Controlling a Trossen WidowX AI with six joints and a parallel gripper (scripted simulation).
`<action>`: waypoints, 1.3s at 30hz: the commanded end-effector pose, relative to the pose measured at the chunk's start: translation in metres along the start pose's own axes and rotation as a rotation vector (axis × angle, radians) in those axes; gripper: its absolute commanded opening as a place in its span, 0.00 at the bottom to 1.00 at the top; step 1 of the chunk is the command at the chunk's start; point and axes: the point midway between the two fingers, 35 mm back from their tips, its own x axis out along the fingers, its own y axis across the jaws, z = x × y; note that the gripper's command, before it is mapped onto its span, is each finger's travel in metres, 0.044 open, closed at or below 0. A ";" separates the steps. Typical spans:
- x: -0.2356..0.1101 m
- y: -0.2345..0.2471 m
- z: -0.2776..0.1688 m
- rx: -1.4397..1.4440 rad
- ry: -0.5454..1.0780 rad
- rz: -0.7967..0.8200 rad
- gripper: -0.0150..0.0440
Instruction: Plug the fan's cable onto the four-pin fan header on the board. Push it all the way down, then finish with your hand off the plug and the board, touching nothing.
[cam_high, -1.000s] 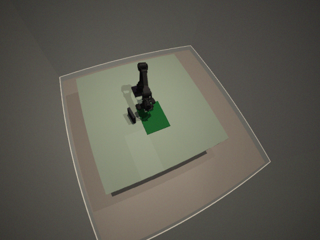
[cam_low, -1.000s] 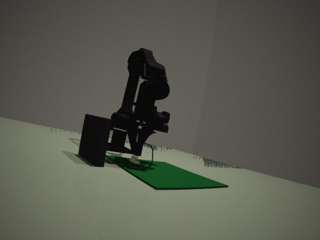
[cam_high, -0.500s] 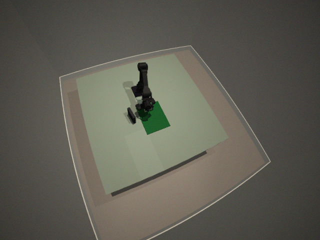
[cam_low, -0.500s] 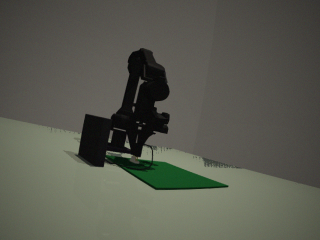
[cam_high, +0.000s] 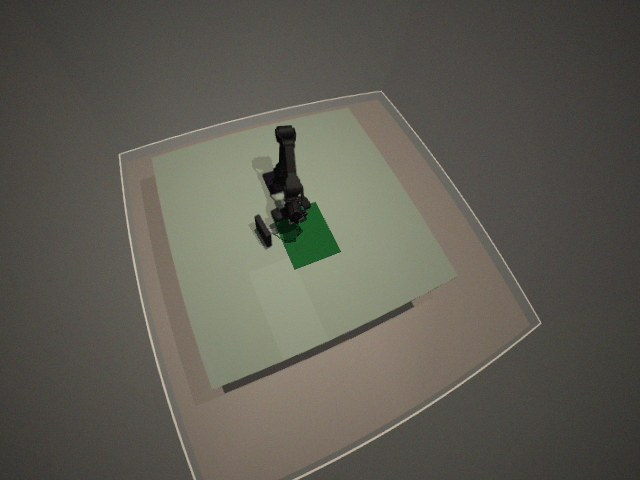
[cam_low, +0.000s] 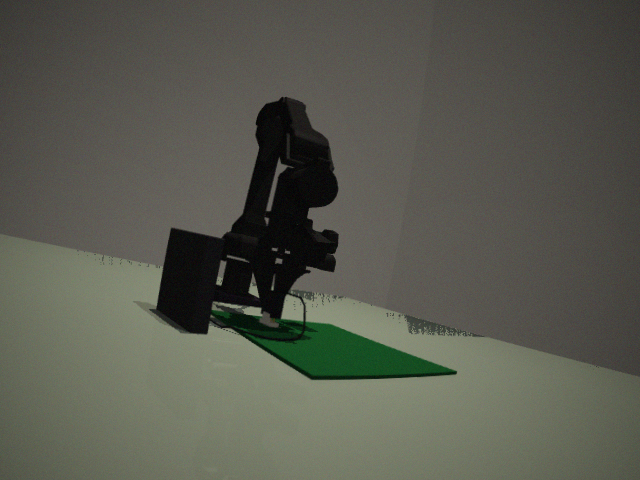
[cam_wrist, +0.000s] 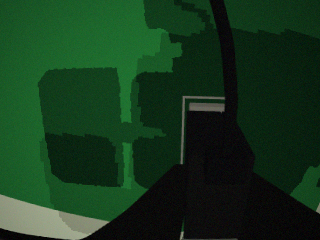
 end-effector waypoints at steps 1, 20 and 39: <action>0.003 0.000 0.000 0.005 -0.001 0.001 0.25; 0.007 0.000 0.000 0.001 -0.001 0.000 0.65; -0.054 0.000 -0.044 0.005 0.003 0.000 0.69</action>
